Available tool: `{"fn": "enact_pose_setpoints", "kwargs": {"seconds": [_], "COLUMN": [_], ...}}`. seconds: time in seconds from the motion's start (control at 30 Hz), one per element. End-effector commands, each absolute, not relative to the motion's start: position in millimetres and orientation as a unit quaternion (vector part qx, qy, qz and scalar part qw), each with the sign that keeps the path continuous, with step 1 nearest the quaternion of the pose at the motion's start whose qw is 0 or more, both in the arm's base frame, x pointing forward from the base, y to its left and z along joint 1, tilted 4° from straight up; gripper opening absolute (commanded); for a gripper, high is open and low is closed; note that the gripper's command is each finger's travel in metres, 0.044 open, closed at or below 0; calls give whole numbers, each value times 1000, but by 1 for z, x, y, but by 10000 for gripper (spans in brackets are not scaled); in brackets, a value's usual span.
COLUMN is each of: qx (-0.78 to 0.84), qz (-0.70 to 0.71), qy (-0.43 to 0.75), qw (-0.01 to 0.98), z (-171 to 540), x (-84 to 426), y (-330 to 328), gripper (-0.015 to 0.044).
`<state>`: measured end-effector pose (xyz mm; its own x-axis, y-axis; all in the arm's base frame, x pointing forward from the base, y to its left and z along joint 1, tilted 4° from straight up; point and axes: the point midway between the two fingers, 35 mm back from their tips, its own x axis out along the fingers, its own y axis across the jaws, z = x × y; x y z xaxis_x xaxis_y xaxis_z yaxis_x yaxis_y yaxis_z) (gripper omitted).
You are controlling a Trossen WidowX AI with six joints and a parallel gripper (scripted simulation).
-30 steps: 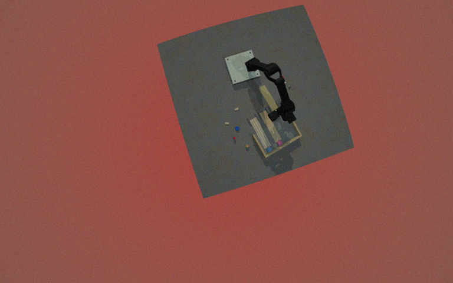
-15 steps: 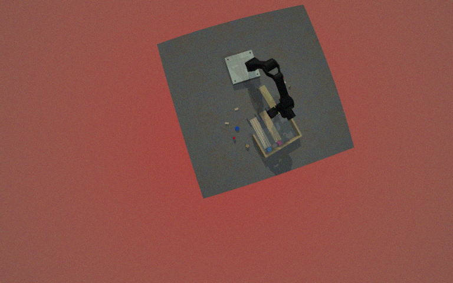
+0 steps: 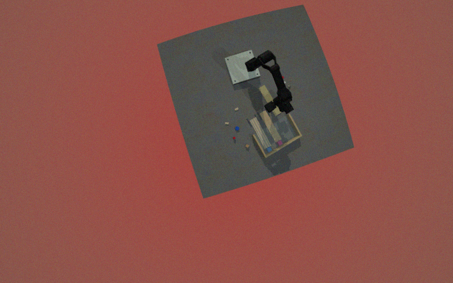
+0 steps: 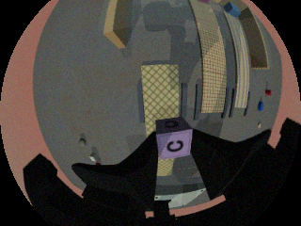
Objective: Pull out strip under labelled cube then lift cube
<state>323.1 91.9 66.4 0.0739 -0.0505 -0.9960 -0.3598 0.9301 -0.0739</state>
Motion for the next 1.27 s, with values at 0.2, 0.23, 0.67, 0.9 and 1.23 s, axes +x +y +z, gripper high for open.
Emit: {"fn": "enact_pose_setpoints", "kwargs": {"seconds": [0.2, 0.23, 0.67, 0.9, 1.23], "qx": [-149, -149, -149, -149, -149], "qz": [108, 108, 108, 108, 108], "qy": [672, 672, 672, 672, 672], "qw": [717, 717, 717, 717, 717], "z": [65, 65, 101, 101, 101], "x": [290, 290, 287, 287, 287], "y": [84, 84, 85, 85, 85], "gripper": [0, 0, 0, 0, 0]}}
